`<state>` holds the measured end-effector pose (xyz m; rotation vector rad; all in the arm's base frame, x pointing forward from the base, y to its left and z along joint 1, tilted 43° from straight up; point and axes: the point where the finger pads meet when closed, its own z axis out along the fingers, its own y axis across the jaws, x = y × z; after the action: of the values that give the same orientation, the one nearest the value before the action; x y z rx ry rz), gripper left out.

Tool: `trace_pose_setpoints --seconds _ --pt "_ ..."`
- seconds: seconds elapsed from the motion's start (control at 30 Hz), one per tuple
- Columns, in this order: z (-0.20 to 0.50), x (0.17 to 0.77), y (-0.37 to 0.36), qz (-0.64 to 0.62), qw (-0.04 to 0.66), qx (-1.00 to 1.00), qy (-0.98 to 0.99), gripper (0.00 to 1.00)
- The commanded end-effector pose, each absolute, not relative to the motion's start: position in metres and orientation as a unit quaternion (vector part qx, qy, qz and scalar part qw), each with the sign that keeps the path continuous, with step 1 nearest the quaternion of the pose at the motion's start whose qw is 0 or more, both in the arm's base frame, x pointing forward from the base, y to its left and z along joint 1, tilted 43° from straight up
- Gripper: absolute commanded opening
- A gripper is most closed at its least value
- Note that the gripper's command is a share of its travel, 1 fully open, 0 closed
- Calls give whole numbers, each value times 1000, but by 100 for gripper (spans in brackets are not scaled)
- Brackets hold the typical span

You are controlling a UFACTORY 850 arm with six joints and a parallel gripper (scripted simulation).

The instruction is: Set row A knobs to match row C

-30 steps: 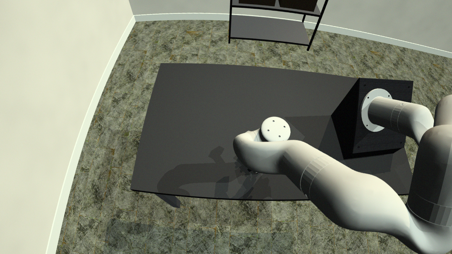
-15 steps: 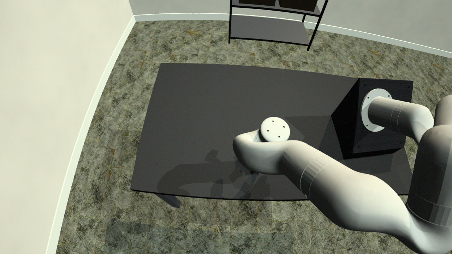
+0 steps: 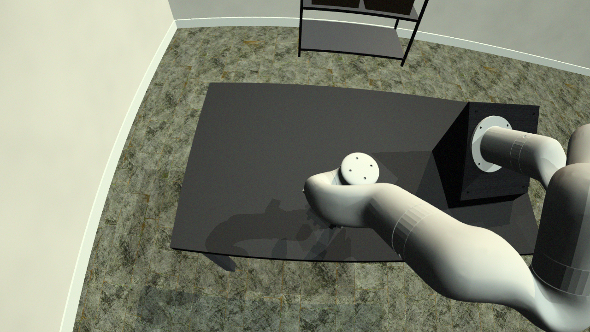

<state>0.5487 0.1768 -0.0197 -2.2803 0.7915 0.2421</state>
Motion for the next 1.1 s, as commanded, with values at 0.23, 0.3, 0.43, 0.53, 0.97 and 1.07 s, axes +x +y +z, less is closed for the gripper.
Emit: trace_pose_setpoints --seconds 0.23,0.3,0.43,0.53,0.97,1.07 --pt "-19 549 176 93 351 -880 305 8" --pt "-19 549 176 93 351 -880 305 19" --pt "-19 549 176 93 351 -880 305 19" --pt "-19 549 176 93 351 -880 305 19" --pt "-19 549 176 93 351 -880 305 19" --pt "-18 549 176 93 351 -880 305 19"
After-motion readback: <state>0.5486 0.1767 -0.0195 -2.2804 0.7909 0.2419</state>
